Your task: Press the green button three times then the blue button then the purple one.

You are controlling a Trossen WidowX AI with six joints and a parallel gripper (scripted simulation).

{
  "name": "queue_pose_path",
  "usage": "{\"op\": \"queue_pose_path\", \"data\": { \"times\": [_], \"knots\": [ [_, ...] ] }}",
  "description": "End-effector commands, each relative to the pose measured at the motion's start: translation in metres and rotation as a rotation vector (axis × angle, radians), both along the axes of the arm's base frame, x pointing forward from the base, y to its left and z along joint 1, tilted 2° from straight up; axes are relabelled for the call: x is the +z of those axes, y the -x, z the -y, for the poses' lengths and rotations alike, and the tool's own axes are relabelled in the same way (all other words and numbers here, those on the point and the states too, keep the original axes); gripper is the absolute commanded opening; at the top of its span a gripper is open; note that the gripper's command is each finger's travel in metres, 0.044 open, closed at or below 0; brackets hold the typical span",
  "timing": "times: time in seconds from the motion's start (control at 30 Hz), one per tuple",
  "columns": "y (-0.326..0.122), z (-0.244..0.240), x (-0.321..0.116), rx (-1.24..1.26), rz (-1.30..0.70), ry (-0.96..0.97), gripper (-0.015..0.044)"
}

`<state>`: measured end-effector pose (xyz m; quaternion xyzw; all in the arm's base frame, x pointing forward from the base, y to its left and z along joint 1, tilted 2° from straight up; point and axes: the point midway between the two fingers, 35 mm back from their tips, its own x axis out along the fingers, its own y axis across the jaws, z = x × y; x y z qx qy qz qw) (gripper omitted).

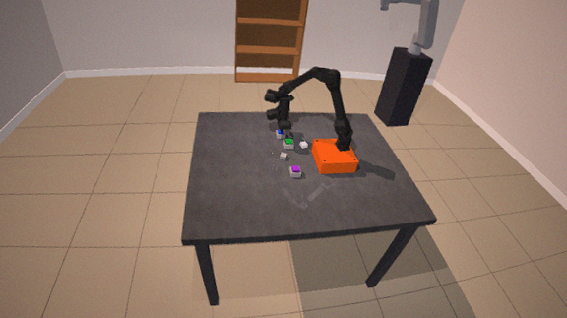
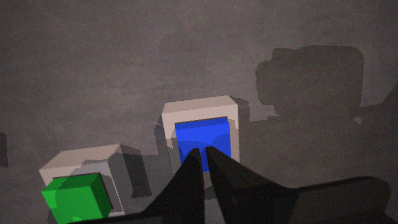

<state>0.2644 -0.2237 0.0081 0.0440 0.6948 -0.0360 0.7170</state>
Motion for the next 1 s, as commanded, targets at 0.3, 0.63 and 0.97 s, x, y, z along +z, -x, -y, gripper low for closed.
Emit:
{"op": "queue_pose_path", "data": {
  "times": [0.3,0.63,0.97],
  "knots": [
    [0.001,0.002,0.079,0.002,0.008,0.009,0.0020],
    [-0.023,-0.050,0.091,0.002,0.010,0.005,0.0020],
    [-0.042,-0.204,0.094,0.003,0.012,-0.009,0.0020]
  ]
}}
